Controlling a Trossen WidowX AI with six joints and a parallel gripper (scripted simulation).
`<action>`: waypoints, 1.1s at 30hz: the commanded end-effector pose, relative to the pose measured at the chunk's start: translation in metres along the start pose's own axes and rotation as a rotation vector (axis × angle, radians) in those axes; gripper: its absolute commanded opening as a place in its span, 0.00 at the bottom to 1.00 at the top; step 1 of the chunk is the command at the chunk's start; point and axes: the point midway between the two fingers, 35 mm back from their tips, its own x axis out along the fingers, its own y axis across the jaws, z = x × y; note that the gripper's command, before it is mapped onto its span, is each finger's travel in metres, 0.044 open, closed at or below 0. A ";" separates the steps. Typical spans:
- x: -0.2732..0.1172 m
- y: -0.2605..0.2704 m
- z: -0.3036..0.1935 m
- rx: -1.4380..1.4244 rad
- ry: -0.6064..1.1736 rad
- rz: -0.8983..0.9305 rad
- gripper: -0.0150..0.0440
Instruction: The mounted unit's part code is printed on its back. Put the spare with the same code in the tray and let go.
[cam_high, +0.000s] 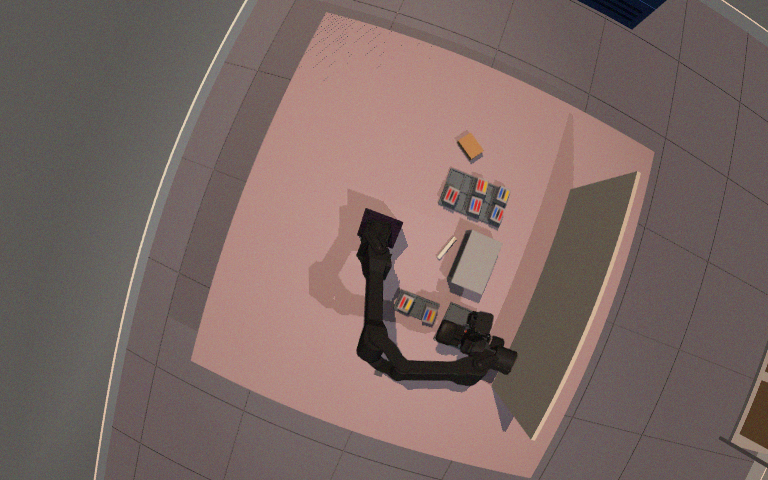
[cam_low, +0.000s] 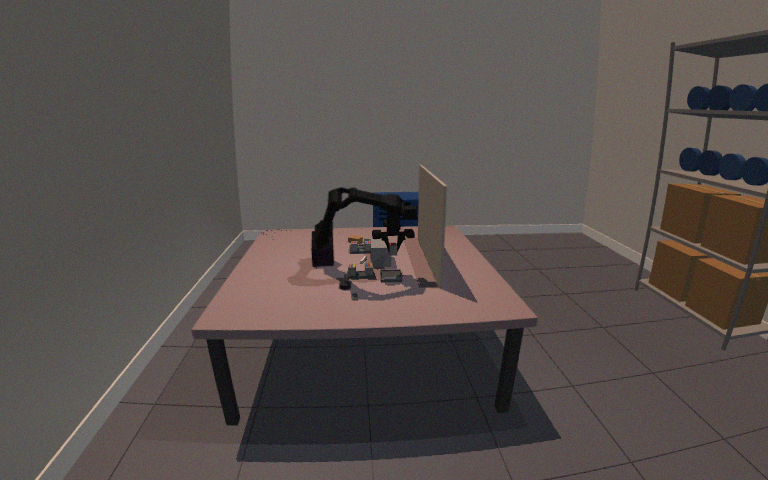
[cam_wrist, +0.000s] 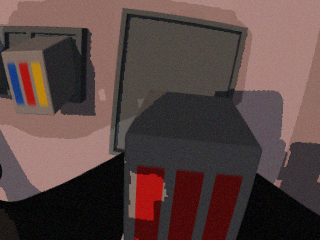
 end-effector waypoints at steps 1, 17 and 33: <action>0.004 0.000 0.000 -0.004 -0.001 0.001 0.25; 0.020 -0.001 0.000 -0.004 -0.002 0.000 0.25; 0.035 -0.001 0.000 -0.003 -0.001 0.000 0.25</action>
